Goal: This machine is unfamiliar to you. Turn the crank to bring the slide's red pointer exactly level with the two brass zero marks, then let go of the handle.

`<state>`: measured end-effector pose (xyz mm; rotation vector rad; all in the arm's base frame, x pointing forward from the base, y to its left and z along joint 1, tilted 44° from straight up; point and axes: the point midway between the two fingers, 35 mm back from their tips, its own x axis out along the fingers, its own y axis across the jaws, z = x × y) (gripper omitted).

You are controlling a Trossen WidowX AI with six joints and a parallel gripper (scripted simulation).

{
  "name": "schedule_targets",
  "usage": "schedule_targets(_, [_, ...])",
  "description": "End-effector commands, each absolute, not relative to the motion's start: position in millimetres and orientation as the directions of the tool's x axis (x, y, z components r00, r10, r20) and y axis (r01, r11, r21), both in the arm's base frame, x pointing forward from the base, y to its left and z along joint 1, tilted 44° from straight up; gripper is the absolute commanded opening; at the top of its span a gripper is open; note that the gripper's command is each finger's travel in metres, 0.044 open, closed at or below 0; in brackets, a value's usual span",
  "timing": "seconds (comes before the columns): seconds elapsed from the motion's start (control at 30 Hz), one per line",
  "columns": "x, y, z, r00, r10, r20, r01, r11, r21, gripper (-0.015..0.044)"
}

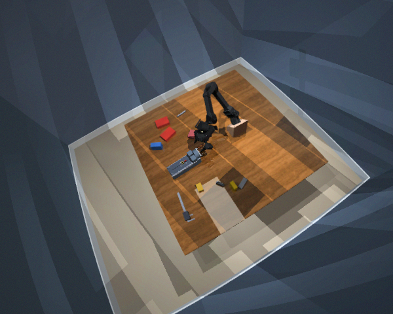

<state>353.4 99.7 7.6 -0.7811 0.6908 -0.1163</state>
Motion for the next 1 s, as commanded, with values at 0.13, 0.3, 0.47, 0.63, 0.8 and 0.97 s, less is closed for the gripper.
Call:
schedule_targets(0.13, [351, 89, -6, 0.769, -0.344, -0.538, -0.165, 0.707, -0.687, 0.0440])
schedule_targets(0.3, [351, 83, -11, 0.770, -0.344, -0.537, -0.164, 0.707, -0.688, 0.0440])
schedule_targets(0.47, [351, 78, -16, 0.770, -0.345, -0.536, -0.164, 0.706, -0.689, 0.0440])
schedule_targets(0.63, [351, 78, -16, 0.770, -0.345, -0.536, -0.164, 0.706, -0.689, 0.0335])
schedule_targets(0.8, [351, 78, -16, 0.770, -0.345, -0.536, -0.164, 0.706, -0.689, 0.0204])
schedule_targets(0.97, [351, 78, -16, 0.770, -0.345, -0.536, -0.164, 0.706, -0.689, 0.0072])
